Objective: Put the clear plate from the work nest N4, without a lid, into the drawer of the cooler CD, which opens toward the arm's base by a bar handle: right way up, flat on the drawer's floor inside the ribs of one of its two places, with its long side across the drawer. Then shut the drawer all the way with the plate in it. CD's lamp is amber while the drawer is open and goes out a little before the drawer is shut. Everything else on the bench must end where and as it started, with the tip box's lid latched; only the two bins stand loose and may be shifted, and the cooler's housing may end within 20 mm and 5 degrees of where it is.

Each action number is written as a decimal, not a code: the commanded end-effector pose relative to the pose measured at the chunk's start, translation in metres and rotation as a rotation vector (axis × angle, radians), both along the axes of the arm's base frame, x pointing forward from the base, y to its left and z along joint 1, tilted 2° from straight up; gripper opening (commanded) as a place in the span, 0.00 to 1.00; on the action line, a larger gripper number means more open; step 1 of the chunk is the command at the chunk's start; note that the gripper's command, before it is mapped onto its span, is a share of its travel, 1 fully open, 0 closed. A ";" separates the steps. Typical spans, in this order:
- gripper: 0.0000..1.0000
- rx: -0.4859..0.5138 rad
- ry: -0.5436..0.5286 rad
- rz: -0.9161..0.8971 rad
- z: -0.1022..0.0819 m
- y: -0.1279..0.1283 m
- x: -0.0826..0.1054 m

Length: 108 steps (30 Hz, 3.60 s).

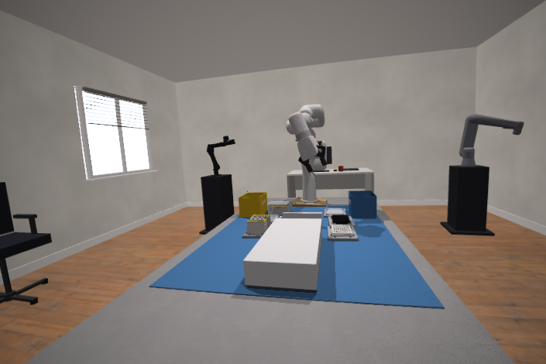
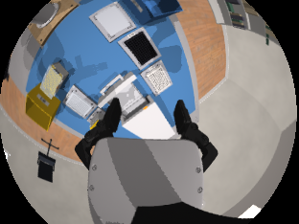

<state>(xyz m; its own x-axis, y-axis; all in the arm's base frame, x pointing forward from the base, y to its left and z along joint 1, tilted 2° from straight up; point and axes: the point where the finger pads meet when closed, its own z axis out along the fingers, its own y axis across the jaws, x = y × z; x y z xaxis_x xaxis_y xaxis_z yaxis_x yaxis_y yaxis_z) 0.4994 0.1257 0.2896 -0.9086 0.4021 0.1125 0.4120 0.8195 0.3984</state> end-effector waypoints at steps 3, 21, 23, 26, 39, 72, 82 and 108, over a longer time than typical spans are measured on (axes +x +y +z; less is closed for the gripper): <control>1.00 0.000 -0.005 0.000 0.002 0.000 0.001; 1.00 -0.010 0.049 -0.122 -0.001 -0.008 -0.006; 1.00 -0.015 0.076 -0.183 -0.001 -0.008 -0.006; 1.00 -0.023 0.115 -0.274 -0.003 -0.011 -0.008; 1.00 -0.052 0.249 -0.614 -0.011 -0.025 -0.020; 1.00 -0.100 0.506 -1.544 -0.028 -0.059 -0.048; 1.00 -0.095 0.560 -1.874 -0.031 -0.067 -0.055; 1.00 -0.026 0.609 -2.534 -0.040 -0.090 -0.073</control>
<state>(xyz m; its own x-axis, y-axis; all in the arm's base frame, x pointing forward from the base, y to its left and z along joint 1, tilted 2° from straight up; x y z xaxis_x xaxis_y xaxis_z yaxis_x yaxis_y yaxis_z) 0.4260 0.0356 0.2476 0.9900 0.1396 0.0206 0.1404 -0.9891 -0.0435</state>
